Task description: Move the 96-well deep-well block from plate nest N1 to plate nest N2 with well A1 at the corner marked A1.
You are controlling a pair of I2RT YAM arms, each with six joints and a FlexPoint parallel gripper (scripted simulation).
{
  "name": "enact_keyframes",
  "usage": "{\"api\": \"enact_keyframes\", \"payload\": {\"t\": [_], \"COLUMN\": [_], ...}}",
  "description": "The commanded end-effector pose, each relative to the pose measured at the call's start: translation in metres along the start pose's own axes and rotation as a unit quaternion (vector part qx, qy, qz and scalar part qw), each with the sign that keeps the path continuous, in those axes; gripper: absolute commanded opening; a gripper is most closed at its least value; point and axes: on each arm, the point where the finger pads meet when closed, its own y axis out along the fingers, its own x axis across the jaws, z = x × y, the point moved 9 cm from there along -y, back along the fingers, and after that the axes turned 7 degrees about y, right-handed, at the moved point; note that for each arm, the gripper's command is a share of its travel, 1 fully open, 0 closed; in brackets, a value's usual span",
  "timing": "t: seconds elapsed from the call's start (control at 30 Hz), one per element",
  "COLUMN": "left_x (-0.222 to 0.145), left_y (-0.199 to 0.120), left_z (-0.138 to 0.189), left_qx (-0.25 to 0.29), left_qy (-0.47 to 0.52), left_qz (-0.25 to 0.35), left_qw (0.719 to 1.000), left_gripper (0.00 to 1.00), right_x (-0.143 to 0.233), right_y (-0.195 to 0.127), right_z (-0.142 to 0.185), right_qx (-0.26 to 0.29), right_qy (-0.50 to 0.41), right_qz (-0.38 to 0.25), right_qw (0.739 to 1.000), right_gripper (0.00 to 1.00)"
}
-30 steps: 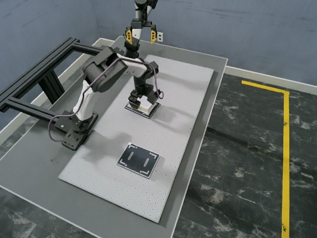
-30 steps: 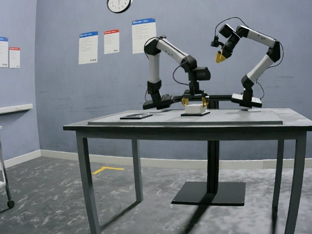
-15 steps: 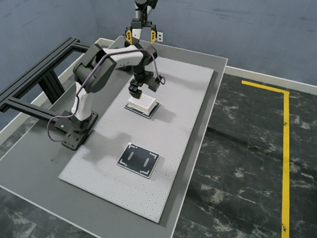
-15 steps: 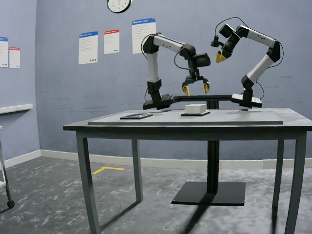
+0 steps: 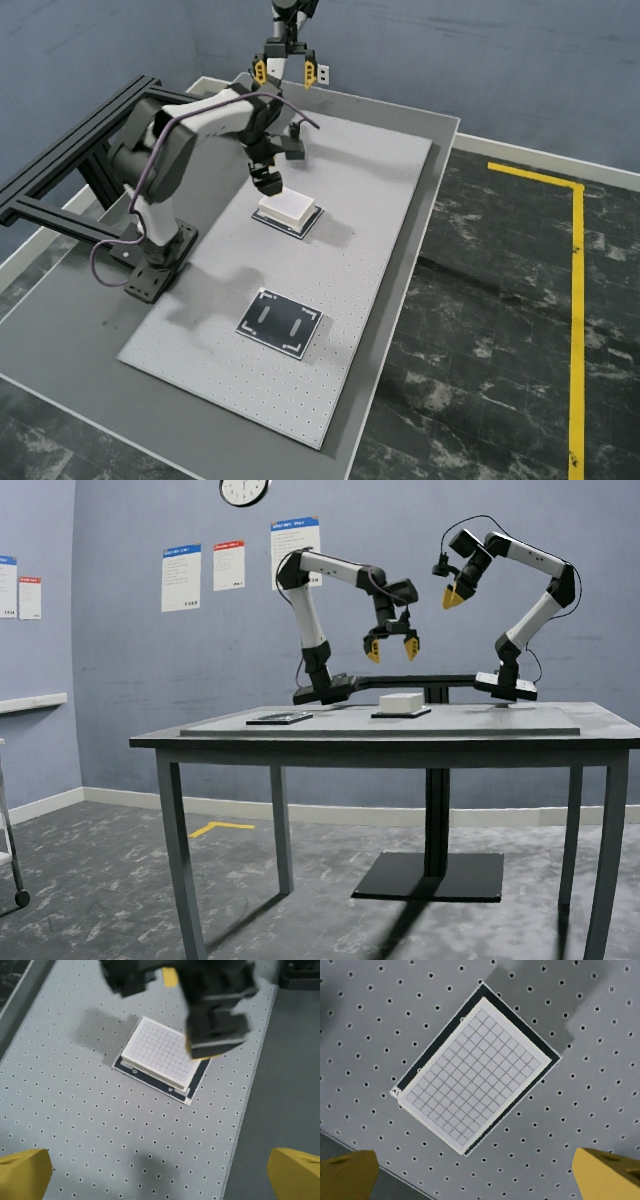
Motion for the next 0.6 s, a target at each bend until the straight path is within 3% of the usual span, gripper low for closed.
{"api": "enact_keyframes", "payload": {"t": [0.0,0.27,0.57], "left_x": [0.000,0.000,0.000], "left_y": [-0.003,-0.003,-0.003], "left_z": [-0.001,-0.001,-0.001], "left_qx": [-0.004,-0.004,-0.004], "left_qy": [0.002,0.002,0.002], "left_qz": [0.006,0.006,0.006], "left_qw": [1.000,1.000,1.000], "left_gripper": [1.00,1.00,1.00], "right_x": [-0.008,-0.015,-0.018], "right_y": [-0.016,-0.025,-0.025], "right_z": [0.002,0.013,0.015], "right_qx": [-0.057,-0.078,-0.073], "right_qy": [-0.112,-0.179,-0.178], "right_qz": [-0.049,-0.069,-0.066], "right_qw": [0.991,0.978,0.979], "right_gripper": [1.00,1.00,1.00]}}
